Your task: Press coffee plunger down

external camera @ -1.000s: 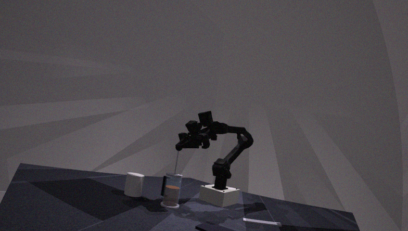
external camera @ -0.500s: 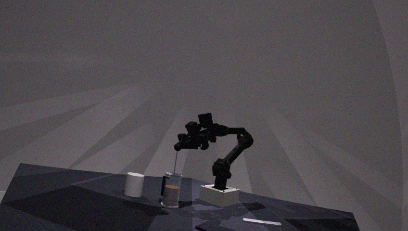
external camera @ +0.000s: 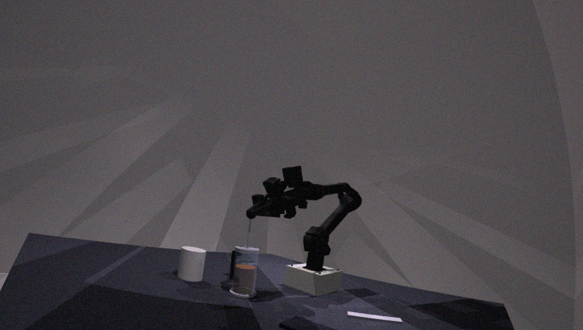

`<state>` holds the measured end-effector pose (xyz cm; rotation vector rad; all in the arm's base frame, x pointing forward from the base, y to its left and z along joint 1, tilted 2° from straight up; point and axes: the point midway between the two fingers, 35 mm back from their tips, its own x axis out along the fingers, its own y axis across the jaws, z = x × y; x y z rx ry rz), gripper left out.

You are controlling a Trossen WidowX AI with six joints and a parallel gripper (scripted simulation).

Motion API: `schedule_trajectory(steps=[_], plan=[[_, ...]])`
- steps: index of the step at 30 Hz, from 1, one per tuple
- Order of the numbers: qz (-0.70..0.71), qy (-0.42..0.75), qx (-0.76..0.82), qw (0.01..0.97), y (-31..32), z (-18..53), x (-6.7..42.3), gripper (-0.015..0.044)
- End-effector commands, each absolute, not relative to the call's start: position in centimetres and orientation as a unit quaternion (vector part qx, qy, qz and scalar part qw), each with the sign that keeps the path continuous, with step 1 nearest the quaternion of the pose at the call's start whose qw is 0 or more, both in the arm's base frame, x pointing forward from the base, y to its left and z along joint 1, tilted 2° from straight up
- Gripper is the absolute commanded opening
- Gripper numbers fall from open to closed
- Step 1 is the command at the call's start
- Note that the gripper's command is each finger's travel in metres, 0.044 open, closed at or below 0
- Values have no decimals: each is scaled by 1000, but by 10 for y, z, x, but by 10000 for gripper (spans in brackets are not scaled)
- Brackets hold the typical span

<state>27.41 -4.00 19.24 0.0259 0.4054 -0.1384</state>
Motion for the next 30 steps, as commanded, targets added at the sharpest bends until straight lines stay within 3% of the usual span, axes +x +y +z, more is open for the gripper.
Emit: schedule_trajectory(steps=[1,30], plan=[[-69,237,18,969,-40,163,273,123],[-69,236,18,969,-41,120,288,123]])
